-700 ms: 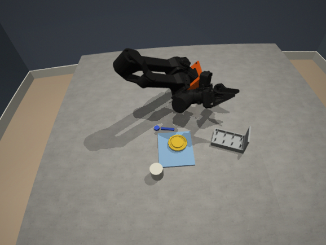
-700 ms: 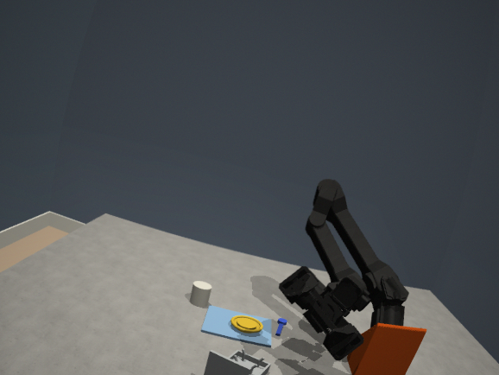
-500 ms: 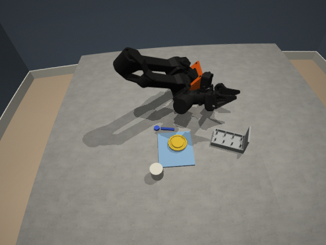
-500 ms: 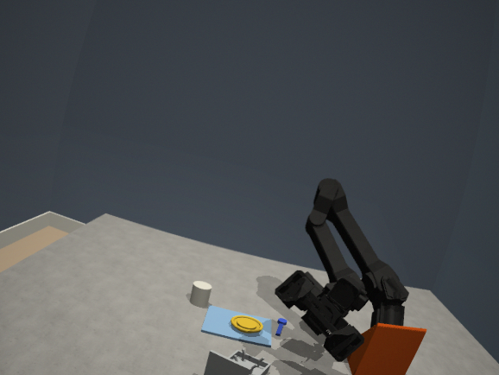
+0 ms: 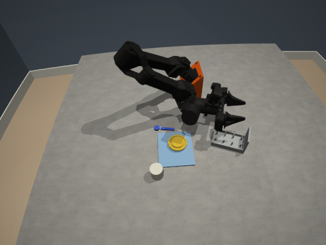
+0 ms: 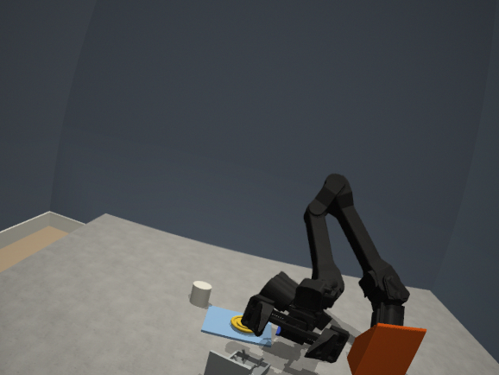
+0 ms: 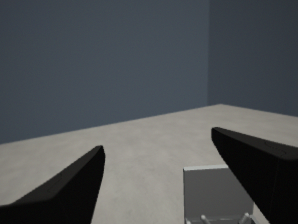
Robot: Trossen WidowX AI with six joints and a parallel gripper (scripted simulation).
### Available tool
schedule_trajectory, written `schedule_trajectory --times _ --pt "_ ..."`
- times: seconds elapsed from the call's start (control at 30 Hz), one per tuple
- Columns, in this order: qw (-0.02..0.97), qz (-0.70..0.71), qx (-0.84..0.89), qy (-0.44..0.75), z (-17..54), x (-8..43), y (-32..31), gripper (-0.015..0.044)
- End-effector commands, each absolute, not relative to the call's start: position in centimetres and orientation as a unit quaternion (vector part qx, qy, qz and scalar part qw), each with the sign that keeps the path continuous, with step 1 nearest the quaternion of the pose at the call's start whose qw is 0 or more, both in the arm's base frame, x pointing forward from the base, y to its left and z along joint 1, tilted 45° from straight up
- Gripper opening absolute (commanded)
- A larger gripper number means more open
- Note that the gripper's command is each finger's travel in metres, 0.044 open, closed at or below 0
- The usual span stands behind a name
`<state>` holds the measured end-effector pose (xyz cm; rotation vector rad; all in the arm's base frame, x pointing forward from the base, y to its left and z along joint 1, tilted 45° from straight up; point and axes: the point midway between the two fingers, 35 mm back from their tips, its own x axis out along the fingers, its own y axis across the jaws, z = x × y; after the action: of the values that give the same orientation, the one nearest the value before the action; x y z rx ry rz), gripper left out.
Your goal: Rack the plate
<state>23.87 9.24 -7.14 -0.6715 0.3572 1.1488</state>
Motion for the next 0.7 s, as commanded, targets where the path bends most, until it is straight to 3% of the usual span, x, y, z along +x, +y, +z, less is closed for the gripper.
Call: schedule_trajectory --times 0.0,0.67 --pt "0.777 0.512 -0.284 0.232 -8.0 25.2 8.8 0.04" --pt "0.754 0.365 -0.186 0.514 -9.3 28.6 6.8 0.04"
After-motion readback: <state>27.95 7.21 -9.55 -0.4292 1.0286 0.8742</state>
